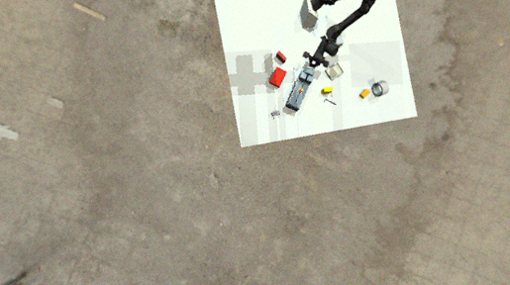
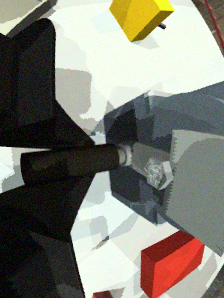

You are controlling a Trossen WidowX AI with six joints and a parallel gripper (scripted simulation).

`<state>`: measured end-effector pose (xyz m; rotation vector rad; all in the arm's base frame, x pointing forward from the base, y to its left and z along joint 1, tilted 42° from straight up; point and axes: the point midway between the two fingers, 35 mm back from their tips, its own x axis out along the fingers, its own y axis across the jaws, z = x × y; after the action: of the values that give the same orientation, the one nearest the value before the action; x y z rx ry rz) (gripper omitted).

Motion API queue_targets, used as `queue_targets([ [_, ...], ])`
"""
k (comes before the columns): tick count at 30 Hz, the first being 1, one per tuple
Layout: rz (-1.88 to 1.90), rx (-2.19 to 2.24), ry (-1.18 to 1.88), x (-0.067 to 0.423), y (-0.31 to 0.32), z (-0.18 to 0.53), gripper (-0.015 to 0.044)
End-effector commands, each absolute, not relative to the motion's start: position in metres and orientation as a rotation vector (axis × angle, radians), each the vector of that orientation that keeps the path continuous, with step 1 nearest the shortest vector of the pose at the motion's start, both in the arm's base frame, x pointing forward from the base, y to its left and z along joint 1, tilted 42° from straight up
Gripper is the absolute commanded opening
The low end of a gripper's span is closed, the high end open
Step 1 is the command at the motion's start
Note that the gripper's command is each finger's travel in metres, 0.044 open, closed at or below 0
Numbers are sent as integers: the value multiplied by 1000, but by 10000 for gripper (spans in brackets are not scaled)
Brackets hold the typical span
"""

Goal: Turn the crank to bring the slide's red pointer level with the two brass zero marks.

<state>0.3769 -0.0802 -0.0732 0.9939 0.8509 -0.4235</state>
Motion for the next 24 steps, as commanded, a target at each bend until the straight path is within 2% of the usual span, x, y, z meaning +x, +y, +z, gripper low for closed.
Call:
queue_targets([
  [1,-403,997,838,382,-77,-66,0],
  [24,-403,997,838,384,-77,-64,0],
])
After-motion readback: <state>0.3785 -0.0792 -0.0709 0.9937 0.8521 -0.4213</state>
